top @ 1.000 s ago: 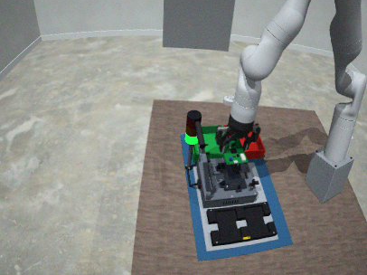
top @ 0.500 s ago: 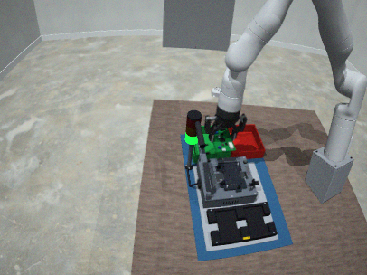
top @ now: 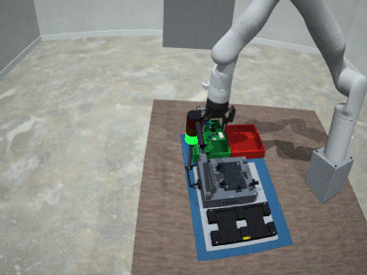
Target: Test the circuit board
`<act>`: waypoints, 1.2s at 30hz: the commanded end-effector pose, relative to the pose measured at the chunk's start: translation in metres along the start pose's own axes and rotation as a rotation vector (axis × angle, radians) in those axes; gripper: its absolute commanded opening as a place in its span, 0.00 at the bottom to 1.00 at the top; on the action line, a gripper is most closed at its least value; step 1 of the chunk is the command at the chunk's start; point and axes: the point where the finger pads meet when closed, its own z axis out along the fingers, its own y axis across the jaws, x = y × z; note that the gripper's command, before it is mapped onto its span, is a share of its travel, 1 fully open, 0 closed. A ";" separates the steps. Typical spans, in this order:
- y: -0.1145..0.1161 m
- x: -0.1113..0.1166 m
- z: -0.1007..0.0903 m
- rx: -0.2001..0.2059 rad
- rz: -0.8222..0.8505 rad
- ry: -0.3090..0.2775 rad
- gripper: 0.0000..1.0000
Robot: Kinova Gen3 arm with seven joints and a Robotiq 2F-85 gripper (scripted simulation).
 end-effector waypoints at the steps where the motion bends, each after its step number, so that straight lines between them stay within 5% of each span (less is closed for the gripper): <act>1: 0.001 0.017 0.006 -0.005 0.021 0.003 0.77; 36: 0.000 0.024 0.009 -0.005 0.021 0.003 0.77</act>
